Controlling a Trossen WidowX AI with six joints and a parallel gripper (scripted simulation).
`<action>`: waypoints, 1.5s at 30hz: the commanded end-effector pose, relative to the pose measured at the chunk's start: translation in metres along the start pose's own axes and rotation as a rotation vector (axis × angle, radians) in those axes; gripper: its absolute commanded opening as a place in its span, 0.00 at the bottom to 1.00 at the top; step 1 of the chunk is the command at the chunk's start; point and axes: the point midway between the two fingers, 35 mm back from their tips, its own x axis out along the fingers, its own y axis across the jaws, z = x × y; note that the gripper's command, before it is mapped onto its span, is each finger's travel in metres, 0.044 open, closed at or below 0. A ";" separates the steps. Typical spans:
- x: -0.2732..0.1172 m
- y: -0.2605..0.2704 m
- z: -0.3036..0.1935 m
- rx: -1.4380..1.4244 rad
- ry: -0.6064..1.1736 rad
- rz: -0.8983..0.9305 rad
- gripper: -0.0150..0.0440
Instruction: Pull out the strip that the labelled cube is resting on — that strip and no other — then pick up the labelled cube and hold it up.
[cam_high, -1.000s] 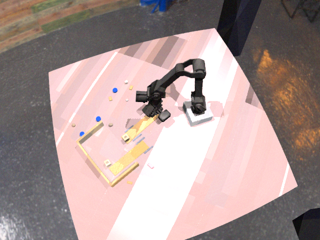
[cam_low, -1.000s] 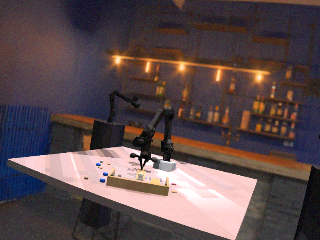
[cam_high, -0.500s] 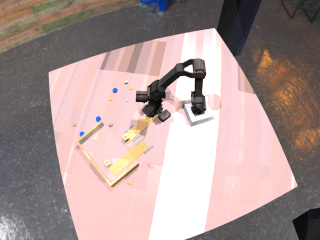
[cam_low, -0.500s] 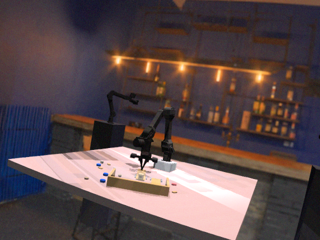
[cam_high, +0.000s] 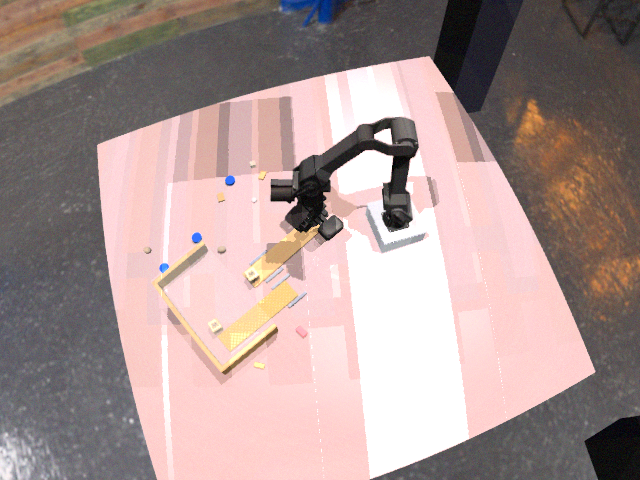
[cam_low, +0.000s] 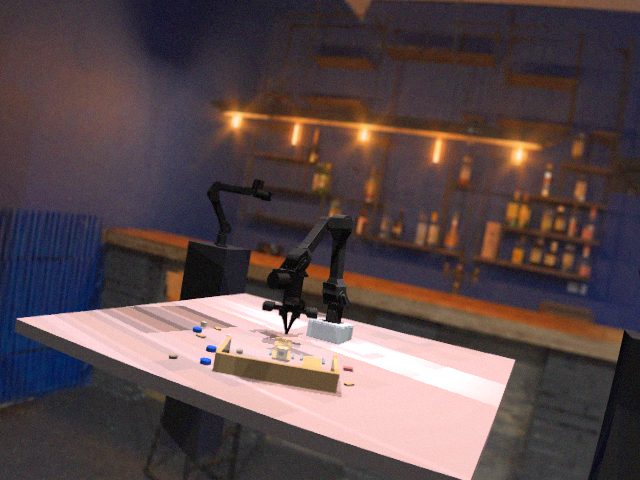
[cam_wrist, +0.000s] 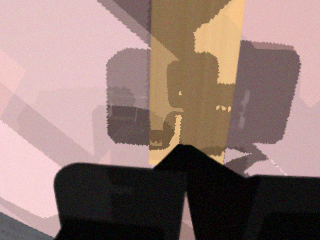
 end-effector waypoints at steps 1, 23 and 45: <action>-0.019 -0.004 0.005 0.005 0.001 -0.011 0.25; -0.027 -0.002 0.080 0.119 -0.006 -0.010 1.00; -0.040 -0.001 0.157 0.119 -0.012 -0.010 1.00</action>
